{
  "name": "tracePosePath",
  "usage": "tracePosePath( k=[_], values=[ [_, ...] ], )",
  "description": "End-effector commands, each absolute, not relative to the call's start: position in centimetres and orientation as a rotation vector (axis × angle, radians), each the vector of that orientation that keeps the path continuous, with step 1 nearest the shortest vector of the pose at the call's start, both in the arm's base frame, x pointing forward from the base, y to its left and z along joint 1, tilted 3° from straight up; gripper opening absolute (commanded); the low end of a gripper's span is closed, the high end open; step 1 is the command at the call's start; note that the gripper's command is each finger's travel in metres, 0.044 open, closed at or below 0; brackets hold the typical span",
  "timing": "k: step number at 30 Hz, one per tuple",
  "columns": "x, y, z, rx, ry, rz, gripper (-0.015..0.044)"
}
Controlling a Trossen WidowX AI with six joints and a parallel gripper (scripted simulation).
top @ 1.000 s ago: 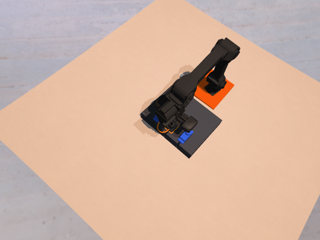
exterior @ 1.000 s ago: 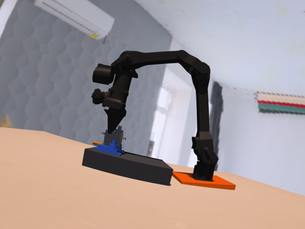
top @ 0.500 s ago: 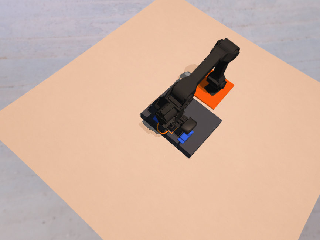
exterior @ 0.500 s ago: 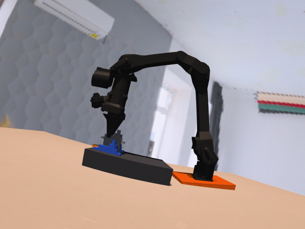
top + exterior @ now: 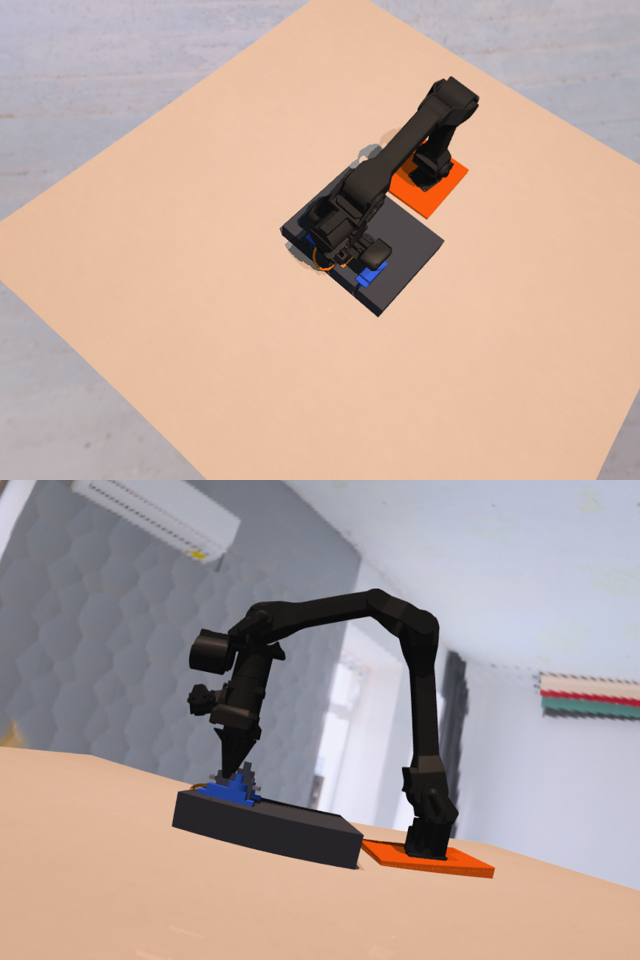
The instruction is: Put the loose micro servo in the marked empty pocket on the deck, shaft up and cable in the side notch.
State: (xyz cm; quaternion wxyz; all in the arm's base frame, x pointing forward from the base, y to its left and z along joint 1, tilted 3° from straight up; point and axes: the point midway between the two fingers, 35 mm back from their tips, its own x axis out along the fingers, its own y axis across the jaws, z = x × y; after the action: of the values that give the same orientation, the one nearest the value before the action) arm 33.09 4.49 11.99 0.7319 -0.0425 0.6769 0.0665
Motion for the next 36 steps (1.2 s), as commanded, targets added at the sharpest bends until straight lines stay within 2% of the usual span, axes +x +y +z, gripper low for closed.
tracePosePath(
  k=[1, 19, 26, 36],
  values=[
    [33.1, 4.5, 11.6, -0.092, 1.488, 0.144, 0.0],
    [33.3, 4.6, 9.9, -0.092, 1.488, 0.144, 0.0],
    [33.2, 4.6, 10.0, -0.092, 1.488, 0.144, 0.0184],
    [32.5, 4.4, 13.4, -0.092, 1.488, 0.144, 0.0187]
  ],
)
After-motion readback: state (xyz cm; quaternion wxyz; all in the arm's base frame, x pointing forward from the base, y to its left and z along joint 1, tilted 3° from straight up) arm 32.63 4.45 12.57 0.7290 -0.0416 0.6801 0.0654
